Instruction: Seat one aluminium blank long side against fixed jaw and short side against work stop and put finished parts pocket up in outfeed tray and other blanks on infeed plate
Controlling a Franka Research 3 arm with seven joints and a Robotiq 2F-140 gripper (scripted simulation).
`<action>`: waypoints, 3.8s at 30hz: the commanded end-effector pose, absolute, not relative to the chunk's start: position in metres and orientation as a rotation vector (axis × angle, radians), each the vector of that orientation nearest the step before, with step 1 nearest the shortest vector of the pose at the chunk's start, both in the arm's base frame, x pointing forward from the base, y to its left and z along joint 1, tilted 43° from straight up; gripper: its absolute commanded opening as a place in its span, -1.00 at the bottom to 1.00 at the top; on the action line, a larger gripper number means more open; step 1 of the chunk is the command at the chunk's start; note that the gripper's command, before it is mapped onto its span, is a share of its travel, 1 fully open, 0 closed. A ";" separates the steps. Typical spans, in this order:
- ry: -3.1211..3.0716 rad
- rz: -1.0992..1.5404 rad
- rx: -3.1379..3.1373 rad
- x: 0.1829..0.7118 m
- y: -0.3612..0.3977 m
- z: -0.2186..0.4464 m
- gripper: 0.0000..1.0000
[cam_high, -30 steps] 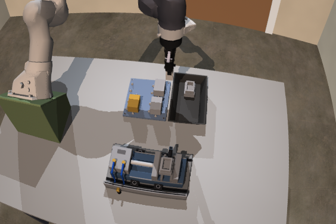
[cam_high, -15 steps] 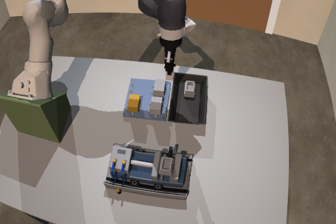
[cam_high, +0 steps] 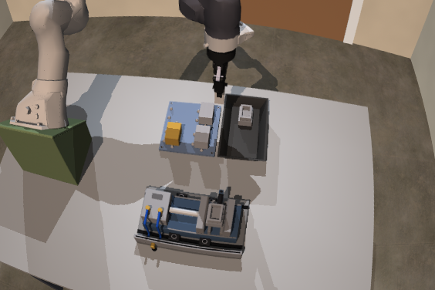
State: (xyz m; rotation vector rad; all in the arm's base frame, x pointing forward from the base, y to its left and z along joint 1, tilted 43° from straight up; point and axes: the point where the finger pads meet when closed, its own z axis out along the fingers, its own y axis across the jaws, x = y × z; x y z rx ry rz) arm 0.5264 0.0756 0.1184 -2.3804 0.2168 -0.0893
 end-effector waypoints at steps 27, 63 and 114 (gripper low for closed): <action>0.212 -0.091 -2.381 0.523 0.059 0.137 -1.00; 0.217 -0.105 -2.375 0.517 -0.041 0.106 -1.00; 0.212 -0.090 -2.382 0.433 -0.197 -0.063 -1.00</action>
